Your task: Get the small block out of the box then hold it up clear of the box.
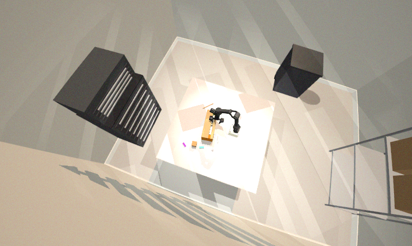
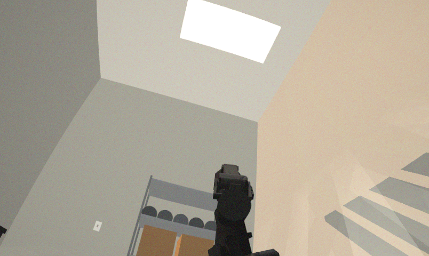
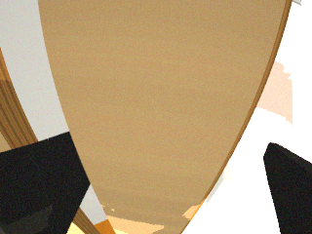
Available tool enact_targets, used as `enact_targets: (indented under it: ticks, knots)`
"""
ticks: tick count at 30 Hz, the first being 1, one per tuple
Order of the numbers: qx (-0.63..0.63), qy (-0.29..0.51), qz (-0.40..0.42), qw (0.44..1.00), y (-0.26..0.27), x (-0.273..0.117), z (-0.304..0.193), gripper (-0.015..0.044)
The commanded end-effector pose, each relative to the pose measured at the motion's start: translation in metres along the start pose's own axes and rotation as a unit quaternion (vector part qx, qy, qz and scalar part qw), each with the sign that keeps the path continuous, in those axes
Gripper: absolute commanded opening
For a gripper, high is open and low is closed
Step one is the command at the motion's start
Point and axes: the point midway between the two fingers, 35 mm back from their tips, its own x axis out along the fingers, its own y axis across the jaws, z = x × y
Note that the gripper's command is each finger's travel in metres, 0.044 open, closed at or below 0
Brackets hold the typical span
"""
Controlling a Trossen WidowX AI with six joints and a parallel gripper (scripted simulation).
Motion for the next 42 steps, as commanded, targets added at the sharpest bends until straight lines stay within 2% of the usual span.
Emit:
enact_targets:
  ticks: [1,42]
  knots:
    - [0.002,0.003,0.000,1.000,-0.001,0.004,-0.010,0.0400]
    - [0.002,0.008,0.000,1.000,-0.002,0.044,-0.128,0.0400]
